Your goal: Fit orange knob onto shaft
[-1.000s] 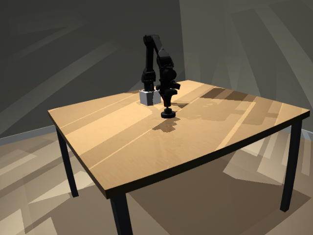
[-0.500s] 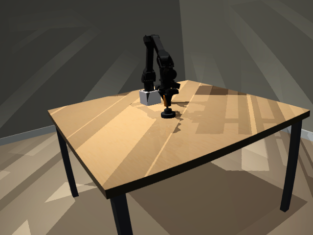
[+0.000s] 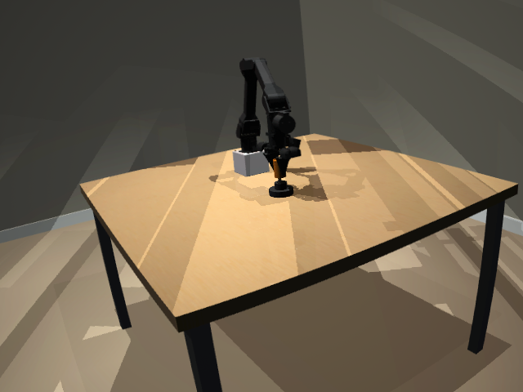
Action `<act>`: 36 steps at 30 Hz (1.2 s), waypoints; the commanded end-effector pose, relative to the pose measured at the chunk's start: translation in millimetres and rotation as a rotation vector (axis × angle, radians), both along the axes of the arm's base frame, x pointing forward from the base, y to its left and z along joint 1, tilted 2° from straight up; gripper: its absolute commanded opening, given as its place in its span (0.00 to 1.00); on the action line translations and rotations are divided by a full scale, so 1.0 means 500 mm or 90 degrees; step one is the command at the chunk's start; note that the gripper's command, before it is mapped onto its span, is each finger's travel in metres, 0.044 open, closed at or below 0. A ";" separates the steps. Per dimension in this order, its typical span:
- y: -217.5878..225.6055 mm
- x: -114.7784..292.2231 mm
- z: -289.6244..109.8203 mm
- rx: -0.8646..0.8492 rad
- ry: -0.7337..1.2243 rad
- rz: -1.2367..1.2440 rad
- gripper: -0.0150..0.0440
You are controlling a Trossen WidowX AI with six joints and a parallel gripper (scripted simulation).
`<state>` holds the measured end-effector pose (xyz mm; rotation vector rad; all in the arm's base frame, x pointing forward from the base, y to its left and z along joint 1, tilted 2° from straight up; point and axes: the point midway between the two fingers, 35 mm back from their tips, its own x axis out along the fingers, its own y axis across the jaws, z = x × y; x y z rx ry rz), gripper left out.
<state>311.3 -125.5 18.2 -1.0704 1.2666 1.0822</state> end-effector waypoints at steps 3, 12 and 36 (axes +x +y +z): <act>0.001 -0.005 0.000 -0.003 0.000 0.003 0.25; 0.001 -0.004 -0.005 -0.003 0.000 0.003 0.25; -0.001 0.000 0.001 -0.004 -0.003 0.136 0.25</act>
